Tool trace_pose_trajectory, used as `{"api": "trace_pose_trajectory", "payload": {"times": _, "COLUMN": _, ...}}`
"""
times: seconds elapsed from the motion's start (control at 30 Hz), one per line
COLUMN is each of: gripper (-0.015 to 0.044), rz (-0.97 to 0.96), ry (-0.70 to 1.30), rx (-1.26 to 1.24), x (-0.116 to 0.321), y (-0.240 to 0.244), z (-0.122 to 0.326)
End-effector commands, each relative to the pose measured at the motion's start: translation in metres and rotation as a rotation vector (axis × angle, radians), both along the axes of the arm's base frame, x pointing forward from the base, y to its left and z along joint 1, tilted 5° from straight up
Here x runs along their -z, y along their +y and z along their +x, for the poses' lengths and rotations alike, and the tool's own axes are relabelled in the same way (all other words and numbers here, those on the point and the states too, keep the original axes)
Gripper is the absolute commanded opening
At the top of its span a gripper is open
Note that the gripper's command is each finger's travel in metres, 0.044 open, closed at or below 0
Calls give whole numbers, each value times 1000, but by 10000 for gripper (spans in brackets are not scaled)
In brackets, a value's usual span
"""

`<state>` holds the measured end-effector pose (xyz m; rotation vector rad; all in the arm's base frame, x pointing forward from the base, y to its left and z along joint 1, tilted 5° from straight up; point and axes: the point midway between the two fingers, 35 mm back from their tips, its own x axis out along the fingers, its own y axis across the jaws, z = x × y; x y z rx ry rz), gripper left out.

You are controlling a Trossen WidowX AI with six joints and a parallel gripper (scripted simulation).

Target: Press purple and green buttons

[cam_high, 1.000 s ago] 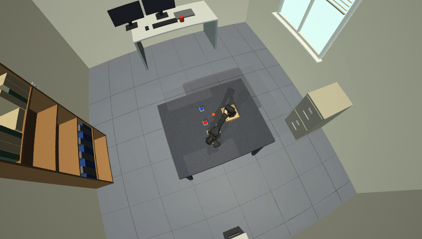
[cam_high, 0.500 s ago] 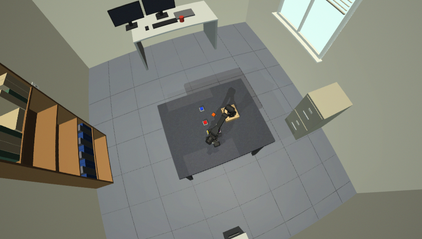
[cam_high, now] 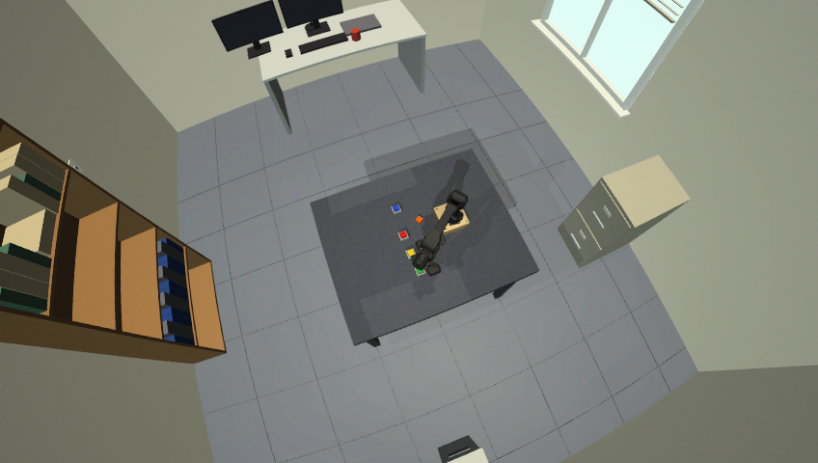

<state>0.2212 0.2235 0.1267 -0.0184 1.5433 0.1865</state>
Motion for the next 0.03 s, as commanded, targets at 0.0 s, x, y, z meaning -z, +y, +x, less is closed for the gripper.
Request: {"api": "trace_pose_trajectory", "payload": {"times": 0.0, "gripper": 309, "rz": -9, "ry": 7, "rx": 9, "x": -4, "y": -4, "z": -4}}
